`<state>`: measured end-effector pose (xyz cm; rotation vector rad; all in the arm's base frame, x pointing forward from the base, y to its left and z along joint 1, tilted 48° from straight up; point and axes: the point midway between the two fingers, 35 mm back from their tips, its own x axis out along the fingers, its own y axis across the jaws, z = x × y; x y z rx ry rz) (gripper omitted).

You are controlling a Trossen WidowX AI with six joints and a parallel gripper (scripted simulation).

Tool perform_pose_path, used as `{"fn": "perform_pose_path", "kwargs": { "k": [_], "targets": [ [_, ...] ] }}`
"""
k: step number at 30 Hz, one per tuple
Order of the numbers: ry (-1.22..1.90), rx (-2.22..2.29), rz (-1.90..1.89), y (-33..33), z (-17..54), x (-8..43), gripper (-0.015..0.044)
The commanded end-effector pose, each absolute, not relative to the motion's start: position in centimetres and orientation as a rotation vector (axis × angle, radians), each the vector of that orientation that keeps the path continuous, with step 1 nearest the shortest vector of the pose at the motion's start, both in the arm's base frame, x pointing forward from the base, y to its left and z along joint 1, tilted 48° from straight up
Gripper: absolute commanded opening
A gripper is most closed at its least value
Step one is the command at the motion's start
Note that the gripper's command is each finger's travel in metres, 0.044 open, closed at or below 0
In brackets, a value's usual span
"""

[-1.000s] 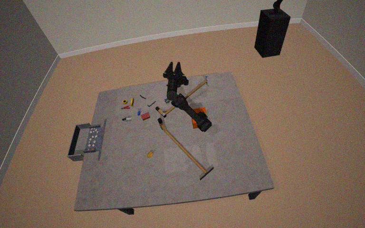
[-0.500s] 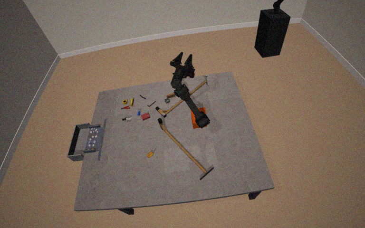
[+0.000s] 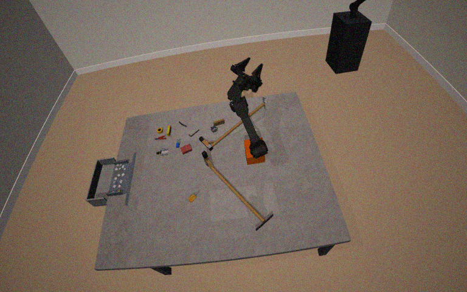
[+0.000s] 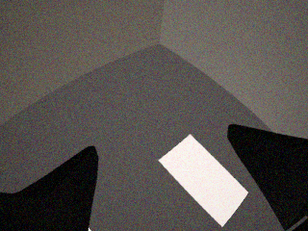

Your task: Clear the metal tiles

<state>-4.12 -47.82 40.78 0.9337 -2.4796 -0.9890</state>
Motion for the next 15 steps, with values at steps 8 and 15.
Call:
{"fn": "perform_pose_path", "kwargs": {
  "k": [8,15],
  "targets": [
    [-2.662,0.763,-0.916,-48.5,38.4,-10.2,0.0440],
    [-2.772,0.633,-0.849,-48.3,37.0,-14.4,0.0440]
  ]
}}
